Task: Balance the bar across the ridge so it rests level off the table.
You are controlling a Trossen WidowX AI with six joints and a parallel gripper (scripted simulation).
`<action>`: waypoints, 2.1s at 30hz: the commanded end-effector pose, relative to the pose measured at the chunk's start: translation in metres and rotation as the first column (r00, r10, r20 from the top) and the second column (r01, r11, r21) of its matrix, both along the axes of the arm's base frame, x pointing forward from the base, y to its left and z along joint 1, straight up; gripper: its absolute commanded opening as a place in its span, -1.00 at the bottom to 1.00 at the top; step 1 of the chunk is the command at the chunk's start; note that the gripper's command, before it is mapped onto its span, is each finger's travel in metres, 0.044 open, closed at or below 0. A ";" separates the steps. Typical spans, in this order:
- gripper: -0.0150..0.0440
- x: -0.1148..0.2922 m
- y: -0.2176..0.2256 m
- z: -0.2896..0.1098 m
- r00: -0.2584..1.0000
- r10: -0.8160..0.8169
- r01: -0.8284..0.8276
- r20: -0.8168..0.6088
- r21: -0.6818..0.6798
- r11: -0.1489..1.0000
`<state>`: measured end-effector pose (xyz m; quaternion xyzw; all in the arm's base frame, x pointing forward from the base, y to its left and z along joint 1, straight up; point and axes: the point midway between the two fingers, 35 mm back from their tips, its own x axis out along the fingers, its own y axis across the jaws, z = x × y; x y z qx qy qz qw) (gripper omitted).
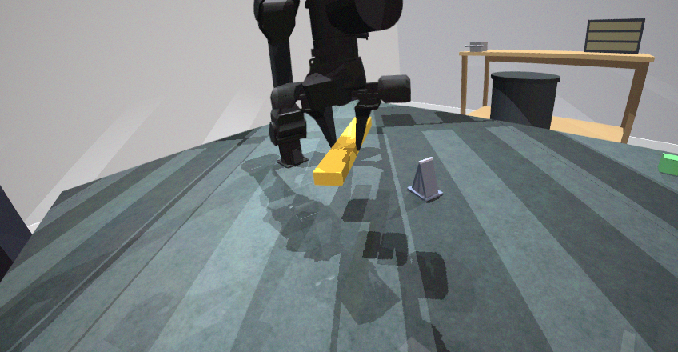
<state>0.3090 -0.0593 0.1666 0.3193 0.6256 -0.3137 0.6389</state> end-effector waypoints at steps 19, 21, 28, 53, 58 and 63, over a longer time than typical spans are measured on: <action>-0.49 0.041 0.070 0.004 0.924 0.383 -0.383 0.007 -0.009 0.924; -0.49 0.044 0.077 0.004 0.910 0.414 -0.414 0.007 -0.009 0.910; -0.49 0.053 0.101 0.004 0.860 0.510 -0.510 0.007 -0.011 0.860; -0.49 0.066 0.141 -0.014 0.783 0.622 -0.622 0.008 -0.013 0.783; -0.49 0.067 0.141 -0.022 0.783 0.622 -0.622 0.008 -0.013 0.783; -0.49 0.066 0.141 -0.030 0.783 0.622 -0.622 0.008 -0.013 0.783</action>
